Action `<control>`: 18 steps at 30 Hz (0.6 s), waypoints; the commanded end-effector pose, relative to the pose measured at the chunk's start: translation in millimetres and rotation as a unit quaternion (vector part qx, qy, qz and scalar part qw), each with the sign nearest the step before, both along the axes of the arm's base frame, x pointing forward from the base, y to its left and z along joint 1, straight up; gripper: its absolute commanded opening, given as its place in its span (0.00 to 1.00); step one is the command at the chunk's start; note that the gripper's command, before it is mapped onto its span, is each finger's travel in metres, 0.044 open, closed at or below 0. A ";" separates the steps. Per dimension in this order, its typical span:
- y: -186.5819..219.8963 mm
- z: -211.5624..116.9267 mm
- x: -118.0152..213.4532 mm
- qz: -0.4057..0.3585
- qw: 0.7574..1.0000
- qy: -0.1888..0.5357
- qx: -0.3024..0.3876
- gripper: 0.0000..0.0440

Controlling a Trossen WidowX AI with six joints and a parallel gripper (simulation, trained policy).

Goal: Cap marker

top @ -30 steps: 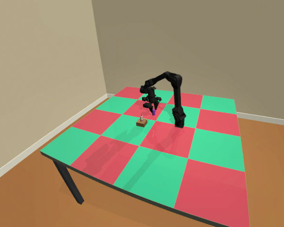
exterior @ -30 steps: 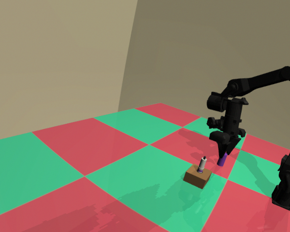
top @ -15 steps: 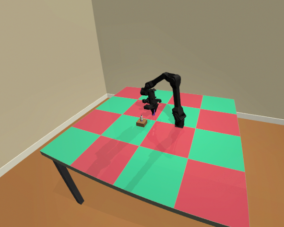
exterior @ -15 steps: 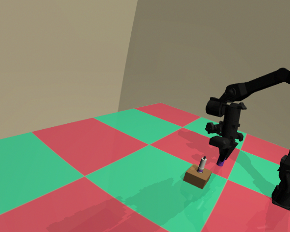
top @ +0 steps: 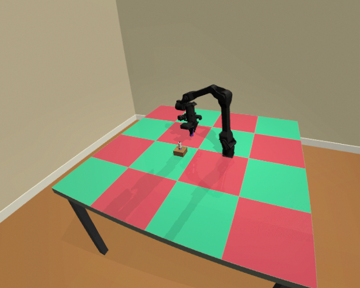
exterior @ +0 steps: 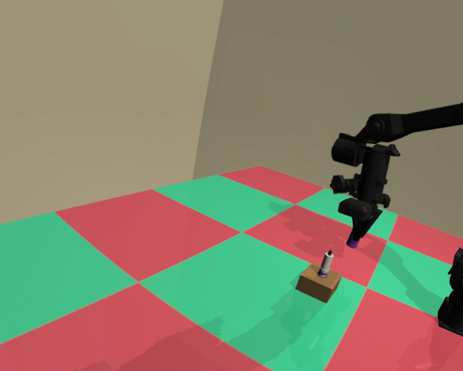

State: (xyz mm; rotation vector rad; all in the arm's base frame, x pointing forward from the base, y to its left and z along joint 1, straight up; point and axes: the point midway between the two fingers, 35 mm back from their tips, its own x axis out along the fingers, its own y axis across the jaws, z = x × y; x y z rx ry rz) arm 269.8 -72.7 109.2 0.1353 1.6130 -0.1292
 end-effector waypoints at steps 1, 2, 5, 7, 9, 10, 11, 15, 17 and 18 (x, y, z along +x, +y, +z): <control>7.4 11.5 4.8 0.008 1.000 -0.010 -0.005 0.03; 10.9 14.1 6.2 0.010 1.000 -0.012 -0.005 0.03; 22.1 21.5 9.9 0.017 1.000 -0.016 -0.004 0.02; 29.8 25.8 11.9 0.021 1.000 -0.018 -0.003 0.01; 37.7 29.8 13.7 0.025 0.999 -0.020 -0.002 0.01; 41.7 31.6 14.4 0.027 0.999 -0.020 -0.001 0.00; 45.6 33.3 15.2 0.029 0.999 -0.021 0.000 0.00; 61.3 39.1 17.7 0.037 0.999 -0.022 0.002 0.00; 69.2 41.5 18.8 0.041 0.999 -0.022 0.004 0.00; 73.1 42.6 19.4 0.043 0.999 -0.022 0.004 0.00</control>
